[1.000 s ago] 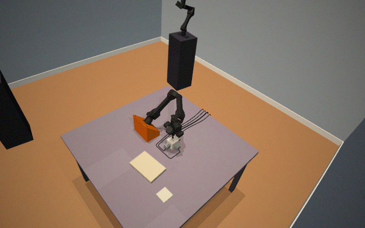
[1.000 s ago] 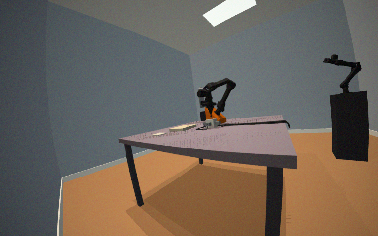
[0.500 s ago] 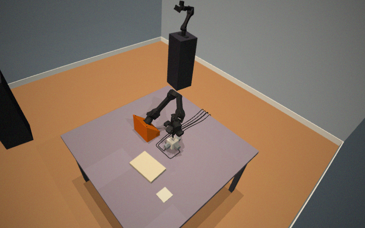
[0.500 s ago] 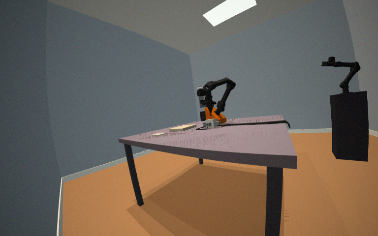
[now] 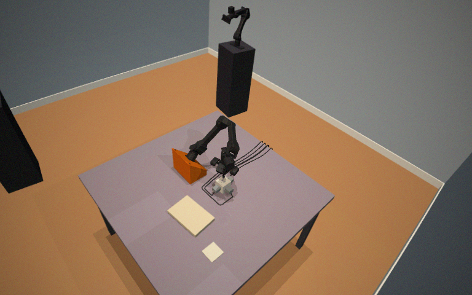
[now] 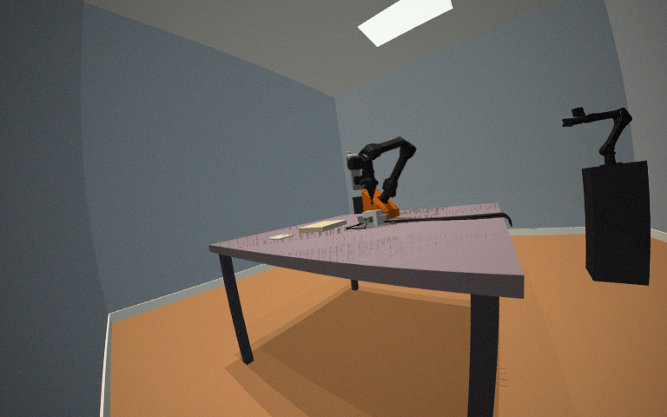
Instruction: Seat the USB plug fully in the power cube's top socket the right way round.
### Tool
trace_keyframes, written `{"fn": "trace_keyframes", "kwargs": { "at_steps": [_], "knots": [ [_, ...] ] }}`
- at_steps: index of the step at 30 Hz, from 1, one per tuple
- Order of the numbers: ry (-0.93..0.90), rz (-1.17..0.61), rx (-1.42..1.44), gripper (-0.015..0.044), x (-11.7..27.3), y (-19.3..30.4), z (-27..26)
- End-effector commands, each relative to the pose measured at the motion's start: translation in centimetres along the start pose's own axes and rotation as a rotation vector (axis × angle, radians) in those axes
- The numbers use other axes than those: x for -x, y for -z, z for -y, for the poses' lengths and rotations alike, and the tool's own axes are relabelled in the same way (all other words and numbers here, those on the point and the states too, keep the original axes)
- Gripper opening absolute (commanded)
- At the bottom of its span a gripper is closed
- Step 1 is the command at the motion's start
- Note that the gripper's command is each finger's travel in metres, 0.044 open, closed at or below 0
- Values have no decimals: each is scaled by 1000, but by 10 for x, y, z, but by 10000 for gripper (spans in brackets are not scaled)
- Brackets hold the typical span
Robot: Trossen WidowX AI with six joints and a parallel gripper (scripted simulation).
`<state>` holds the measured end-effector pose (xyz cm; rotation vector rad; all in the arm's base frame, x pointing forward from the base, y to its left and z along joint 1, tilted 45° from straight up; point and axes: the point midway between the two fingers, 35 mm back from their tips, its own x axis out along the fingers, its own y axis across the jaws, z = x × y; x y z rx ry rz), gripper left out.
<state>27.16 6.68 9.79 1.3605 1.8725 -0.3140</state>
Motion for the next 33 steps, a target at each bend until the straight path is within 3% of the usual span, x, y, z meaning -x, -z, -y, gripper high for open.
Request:
{"fn": "trace_keyframes", "kwargs": {
  "at_steps": [1,33],
  "knots": [
    [1,0,92,0,0,0,0],
    [1,-1,928,0,0,0,0]
  ]
}}
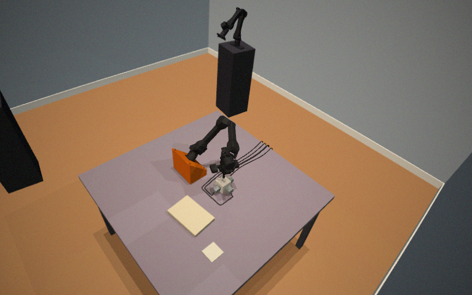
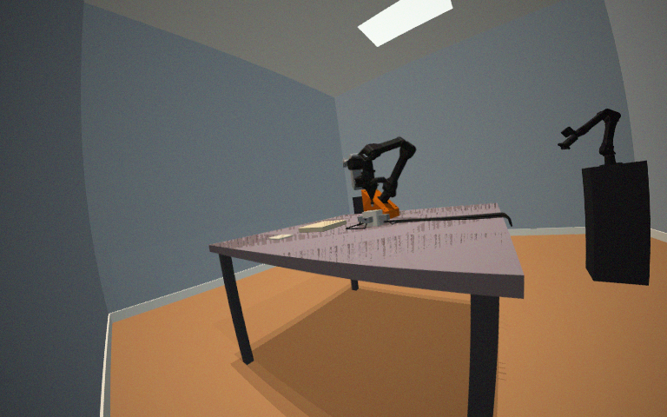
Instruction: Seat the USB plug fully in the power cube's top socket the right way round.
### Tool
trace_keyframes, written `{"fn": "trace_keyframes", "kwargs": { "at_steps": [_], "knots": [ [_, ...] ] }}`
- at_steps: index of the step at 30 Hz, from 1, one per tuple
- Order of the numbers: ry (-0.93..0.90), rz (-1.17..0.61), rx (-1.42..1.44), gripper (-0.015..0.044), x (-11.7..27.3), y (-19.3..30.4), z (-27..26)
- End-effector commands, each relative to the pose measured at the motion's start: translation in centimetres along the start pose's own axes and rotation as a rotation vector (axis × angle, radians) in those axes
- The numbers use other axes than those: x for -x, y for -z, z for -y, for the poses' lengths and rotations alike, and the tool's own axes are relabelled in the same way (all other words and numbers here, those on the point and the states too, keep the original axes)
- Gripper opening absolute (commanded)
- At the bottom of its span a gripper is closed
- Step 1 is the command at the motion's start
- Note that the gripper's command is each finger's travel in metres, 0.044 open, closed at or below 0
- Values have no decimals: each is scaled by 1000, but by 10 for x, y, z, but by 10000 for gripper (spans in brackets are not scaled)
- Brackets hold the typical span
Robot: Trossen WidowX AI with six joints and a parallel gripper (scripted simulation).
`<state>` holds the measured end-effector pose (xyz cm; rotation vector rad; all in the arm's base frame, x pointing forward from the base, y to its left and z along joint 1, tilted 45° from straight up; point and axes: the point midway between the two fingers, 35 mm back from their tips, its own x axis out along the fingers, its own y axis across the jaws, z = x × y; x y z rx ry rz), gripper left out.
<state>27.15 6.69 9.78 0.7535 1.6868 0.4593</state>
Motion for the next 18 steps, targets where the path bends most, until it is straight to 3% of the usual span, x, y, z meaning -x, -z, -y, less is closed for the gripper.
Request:
{"fn": "trace_keyframes", "kwargs": {
  "at_steps": [1,18],
  "knots": [
    [0,0,91,0,0,0,0],
    [0,0,536,0,0,0,0]
  ]
}}
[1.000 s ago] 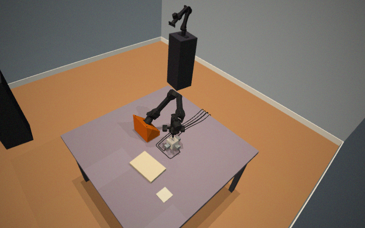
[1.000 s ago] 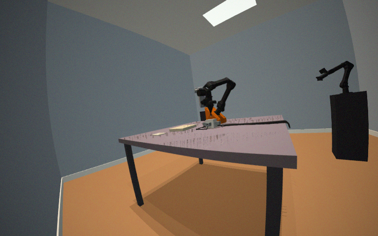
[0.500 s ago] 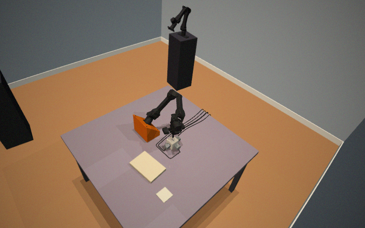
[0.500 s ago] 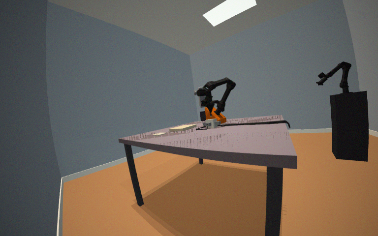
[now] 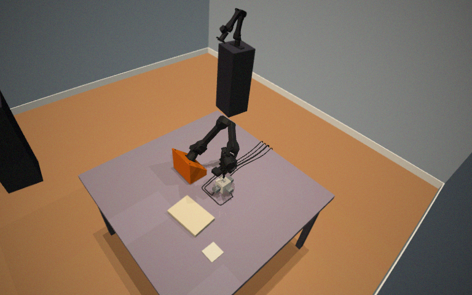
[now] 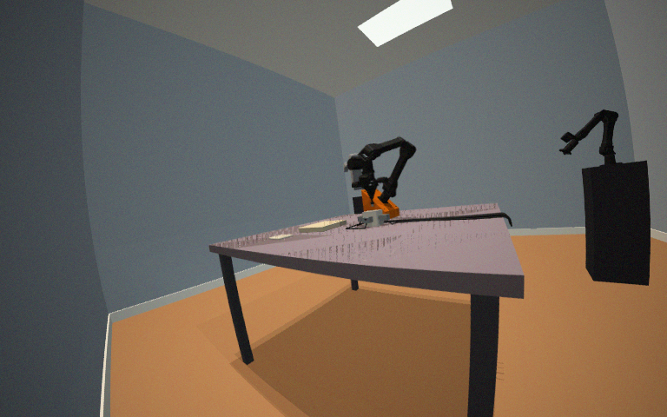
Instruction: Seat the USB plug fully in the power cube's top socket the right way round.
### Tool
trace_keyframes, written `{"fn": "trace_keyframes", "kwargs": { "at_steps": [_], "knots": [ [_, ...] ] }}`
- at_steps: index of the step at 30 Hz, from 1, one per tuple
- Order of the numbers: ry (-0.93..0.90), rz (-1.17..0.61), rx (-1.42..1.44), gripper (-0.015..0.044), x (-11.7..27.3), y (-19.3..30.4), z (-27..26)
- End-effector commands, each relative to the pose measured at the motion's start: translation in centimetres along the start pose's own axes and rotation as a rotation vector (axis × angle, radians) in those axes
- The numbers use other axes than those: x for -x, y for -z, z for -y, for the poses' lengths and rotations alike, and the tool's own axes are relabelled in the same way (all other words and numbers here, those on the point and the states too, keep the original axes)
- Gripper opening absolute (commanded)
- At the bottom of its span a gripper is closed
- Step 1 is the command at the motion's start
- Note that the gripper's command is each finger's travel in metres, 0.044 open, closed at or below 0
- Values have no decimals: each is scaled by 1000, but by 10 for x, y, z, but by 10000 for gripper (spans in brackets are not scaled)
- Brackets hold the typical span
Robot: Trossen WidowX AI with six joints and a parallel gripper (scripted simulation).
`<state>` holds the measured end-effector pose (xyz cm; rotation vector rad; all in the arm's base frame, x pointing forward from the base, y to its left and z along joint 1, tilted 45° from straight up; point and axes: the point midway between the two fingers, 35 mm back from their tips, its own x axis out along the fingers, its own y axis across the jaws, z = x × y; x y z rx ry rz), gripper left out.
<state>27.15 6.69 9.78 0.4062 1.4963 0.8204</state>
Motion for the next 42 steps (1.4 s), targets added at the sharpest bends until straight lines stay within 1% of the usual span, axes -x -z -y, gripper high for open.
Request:
{"fn": "trace_keyframes", "kwargs": {
  "at_steps": [1,42],
  "knots": [
    [0,0,91,0,0,0,0],
    [0,0,1164,0,0,0,0]
  ]
}}
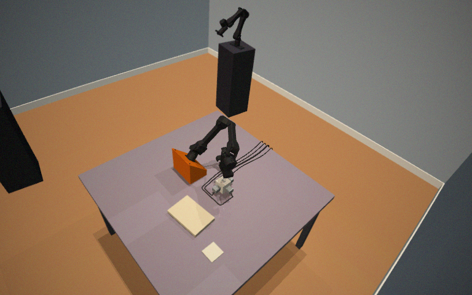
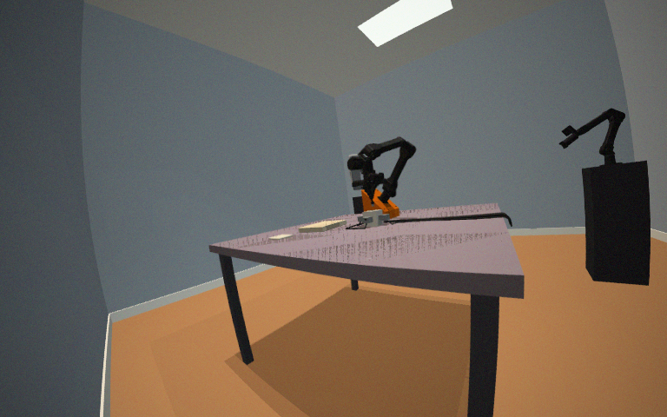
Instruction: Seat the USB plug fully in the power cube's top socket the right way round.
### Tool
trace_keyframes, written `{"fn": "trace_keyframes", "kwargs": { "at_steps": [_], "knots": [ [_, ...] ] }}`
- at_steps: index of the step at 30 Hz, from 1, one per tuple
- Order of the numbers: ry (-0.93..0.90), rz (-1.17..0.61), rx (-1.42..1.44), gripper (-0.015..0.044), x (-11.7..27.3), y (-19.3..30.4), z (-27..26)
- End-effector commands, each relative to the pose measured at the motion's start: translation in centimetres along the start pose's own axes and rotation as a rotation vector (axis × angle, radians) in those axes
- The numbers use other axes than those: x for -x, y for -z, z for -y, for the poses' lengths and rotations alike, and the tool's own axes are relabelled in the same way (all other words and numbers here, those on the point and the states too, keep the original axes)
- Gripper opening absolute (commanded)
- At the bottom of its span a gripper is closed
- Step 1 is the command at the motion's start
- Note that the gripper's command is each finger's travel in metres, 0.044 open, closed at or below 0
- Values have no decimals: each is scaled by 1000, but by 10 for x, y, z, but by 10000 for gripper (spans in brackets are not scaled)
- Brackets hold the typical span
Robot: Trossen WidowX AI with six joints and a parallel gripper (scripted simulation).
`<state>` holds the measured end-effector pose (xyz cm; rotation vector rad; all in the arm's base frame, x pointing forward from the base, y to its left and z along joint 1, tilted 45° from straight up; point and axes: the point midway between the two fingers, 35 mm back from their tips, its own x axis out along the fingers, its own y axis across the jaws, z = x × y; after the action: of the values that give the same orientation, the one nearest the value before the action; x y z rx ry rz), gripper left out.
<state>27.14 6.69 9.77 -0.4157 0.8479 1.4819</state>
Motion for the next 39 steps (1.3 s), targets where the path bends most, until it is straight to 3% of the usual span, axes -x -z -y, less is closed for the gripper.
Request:
{"fn": "trace_keyframes", "kwargs": {
  "at_steps": [1,16,39],
  "knots": [
    [0,0,91,0,0,0,0],
    [0,0,466,0,0,0,0],
    [0,1,462,0,-1,0,0]
  ]
}}
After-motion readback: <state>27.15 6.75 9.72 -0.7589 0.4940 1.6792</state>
